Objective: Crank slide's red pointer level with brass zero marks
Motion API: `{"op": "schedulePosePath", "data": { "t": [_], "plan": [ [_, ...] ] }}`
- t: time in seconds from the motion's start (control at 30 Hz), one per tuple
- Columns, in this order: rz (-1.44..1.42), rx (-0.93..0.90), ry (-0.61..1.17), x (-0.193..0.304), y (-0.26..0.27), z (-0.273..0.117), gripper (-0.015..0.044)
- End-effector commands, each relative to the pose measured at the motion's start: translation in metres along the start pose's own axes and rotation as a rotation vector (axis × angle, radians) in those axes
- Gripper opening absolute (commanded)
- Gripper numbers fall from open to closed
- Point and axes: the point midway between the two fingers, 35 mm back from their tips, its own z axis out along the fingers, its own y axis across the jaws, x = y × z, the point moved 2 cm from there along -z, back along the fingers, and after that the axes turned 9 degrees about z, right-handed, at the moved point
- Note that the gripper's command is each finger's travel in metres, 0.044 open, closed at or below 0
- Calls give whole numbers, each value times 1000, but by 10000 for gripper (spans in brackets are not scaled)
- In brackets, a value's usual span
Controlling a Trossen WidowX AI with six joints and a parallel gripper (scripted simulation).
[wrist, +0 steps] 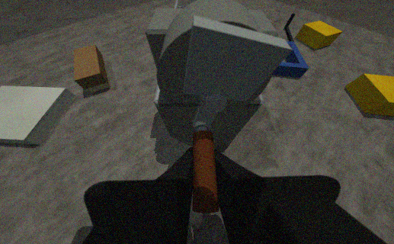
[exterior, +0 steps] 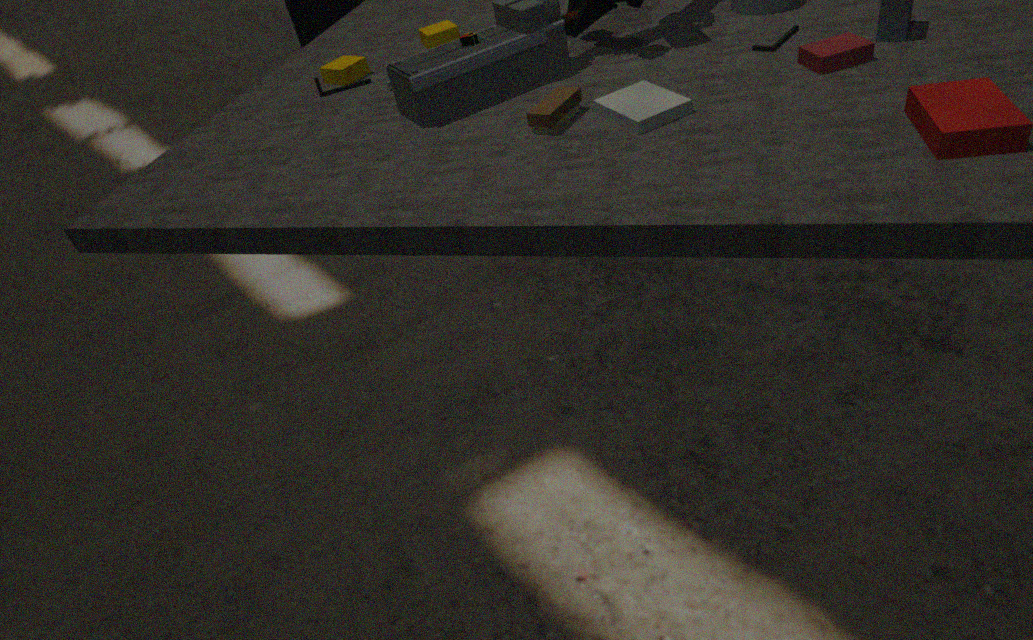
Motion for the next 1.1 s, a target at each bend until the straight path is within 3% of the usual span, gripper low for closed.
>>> {"op": "schedulePosePath", "data": {
  "t": [0.0,1.07],
  "plan": [
    [-4,23,-4,0,-9,1,0],
    [-5,24,-5,-7,-23,-4,0]
  ]
}}
